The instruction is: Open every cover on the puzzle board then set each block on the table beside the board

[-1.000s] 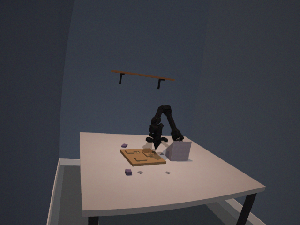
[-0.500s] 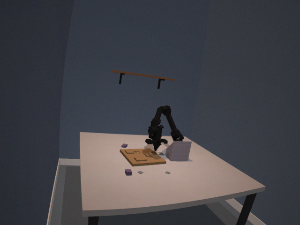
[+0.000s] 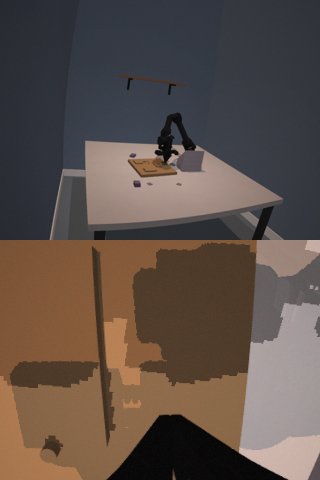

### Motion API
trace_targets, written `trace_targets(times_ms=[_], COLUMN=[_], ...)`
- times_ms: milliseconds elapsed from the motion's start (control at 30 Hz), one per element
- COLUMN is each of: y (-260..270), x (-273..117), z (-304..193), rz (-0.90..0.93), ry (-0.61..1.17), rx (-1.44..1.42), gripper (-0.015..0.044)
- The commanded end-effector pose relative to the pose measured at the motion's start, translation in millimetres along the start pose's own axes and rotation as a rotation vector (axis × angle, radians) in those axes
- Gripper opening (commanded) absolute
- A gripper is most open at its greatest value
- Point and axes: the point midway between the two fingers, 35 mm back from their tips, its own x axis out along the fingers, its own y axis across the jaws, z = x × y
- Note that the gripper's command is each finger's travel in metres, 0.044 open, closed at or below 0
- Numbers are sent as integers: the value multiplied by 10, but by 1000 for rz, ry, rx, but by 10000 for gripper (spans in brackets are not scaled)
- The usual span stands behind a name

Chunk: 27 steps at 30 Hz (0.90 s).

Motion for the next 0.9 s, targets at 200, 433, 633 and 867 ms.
trace_targets(times_ms=[200, 433, 633, 867], y=[-34, -41, -49, -44], x=[127, 195, 251, 255], z=[6, 8, 11, 42], rz=[-7, -7, -8, -7], ry=[-8, -9, -11, -10], rx=[-12, -11, -11, -11], gripper=[0, 0, 0, 0])
